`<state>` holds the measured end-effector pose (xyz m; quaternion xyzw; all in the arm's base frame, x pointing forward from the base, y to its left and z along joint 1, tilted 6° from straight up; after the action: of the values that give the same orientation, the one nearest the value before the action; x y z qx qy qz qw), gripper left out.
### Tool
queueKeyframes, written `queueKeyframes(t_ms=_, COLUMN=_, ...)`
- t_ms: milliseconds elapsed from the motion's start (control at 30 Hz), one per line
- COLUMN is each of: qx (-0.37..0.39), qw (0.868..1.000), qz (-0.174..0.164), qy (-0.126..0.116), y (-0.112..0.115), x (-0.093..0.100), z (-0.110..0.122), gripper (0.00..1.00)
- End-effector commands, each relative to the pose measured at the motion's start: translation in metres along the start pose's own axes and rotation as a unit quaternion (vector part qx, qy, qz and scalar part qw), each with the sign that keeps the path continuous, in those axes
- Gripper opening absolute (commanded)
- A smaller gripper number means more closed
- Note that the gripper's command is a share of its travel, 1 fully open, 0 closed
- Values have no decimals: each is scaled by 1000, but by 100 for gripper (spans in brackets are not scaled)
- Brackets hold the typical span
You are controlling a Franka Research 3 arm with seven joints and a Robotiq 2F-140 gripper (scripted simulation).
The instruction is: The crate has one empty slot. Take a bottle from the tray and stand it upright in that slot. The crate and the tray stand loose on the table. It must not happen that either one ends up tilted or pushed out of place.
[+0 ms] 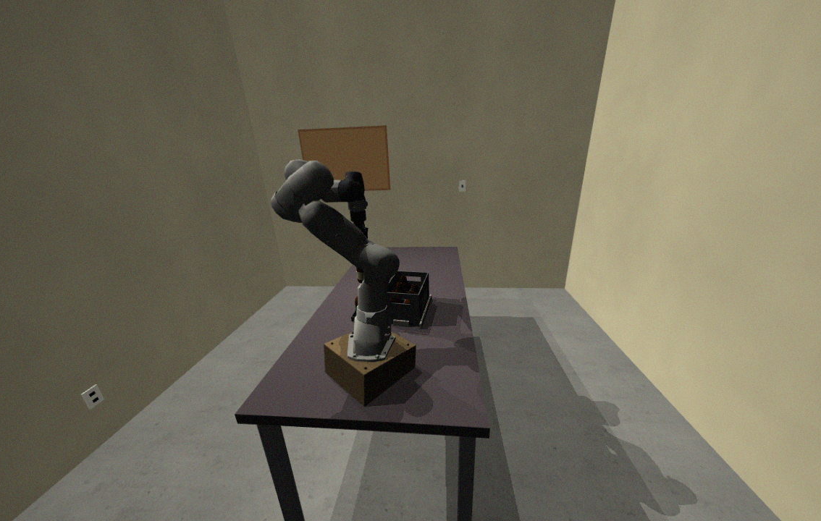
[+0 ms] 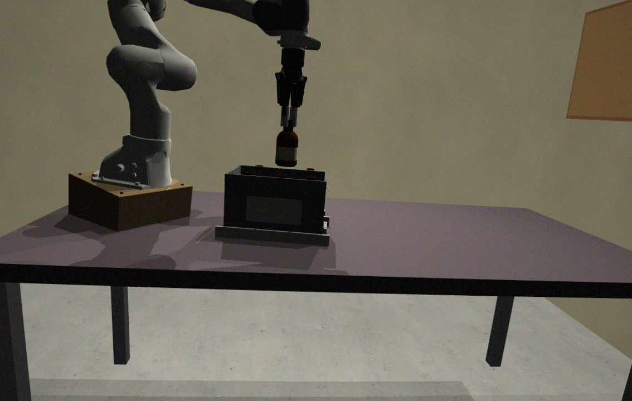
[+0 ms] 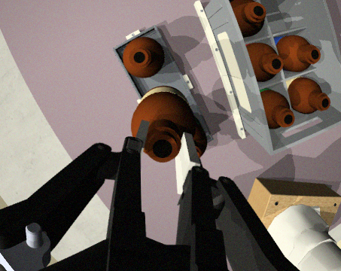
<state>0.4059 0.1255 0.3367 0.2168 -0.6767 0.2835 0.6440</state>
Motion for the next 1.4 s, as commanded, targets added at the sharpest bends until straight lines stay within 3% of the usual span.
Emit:
queueKeyframes(t_ms=0, qx=-2, qw=1000, qz=2, qy=-1, y=-1, x=2, z=0, gripper=0)
queueKeyframes(t_ms=600, qx=-2, qw=1000, qz=2, qy=-1, y=-1, x=4, z=0, gripper=0)
queueKeyframes(t_ms=1367, qx=-2, qw=1000, qz=2, qy=-1, y=-2, x=24, z=0, gripper=0)
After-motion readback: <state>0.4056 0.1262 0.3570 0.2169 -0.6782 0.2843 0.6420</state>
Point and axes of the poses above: the point where the finger pads meet when closed, its own x axis back along the fingers, its own z axis across the jaws, y = z × x, the point moved 9 cm from there along x, back along the fingers, and after that the axes turned 1 degree about x, right-handed, at the moved point
